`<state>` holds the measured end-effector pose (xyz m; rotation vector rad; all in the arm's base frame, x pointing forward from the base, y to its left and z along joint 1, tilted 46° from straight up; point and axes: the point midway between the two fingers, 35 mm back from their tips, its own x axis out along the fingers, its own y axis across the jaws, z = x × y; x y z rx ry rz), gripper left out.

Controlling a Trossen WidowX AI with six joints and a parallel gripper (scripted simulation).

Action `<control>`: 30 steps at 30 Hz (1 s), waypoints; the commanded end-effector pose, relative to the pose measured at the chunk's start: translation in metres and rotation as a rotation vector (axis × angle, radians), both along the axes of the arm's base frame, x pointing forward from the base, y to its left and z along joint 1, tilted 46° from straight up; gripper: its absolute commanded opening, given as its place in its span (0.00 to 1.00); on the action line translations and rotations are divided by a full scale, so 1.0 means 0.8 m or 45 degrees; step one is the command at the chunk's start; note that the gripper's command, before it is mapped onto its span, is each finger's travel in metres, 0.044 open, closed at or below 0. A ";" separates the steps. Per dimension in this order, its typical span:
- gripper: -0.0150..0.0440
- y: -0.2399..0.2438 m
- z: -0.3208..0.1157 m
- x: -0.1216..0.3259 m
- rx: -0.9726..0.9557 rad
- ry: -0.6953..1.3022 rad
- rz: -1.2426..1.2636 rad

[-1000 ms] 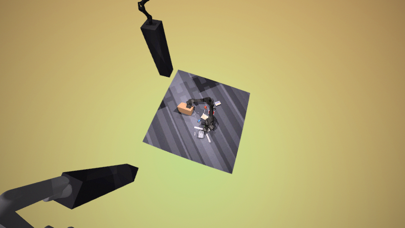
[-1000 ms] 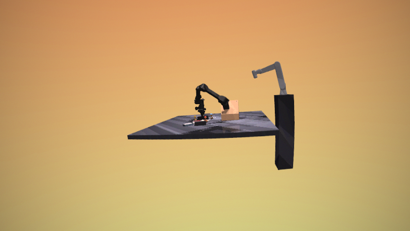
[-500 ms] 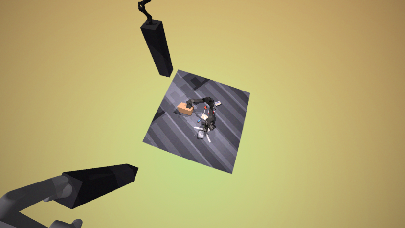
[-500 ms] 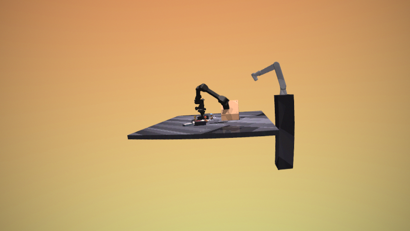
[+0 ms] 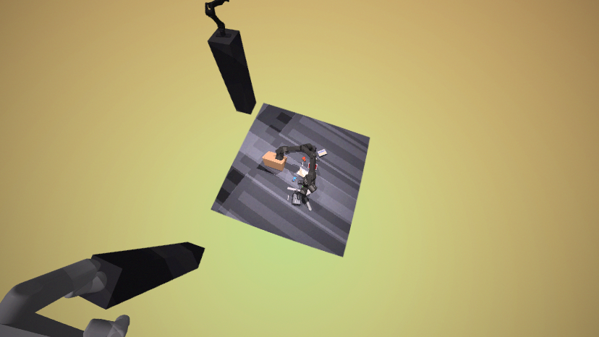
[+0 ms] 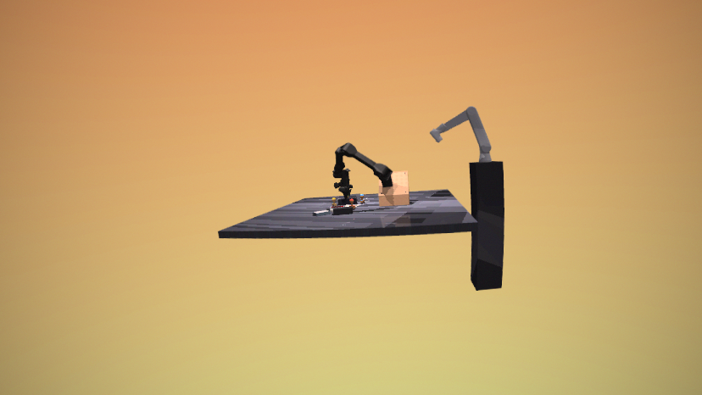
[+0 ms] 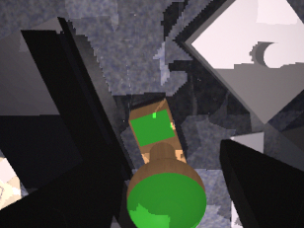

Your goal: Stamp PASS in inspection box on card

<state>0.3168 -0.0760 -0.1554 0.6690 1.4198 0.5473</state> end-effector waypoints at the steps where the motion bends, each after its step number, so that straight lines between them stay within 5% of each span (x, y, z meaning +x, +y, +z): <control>1: 0.62 0.007 -0.001 -0.002 0.011 0.011 0.011; 30: 0.60 0.000 0.000 0.000 0.000 0.000 0.000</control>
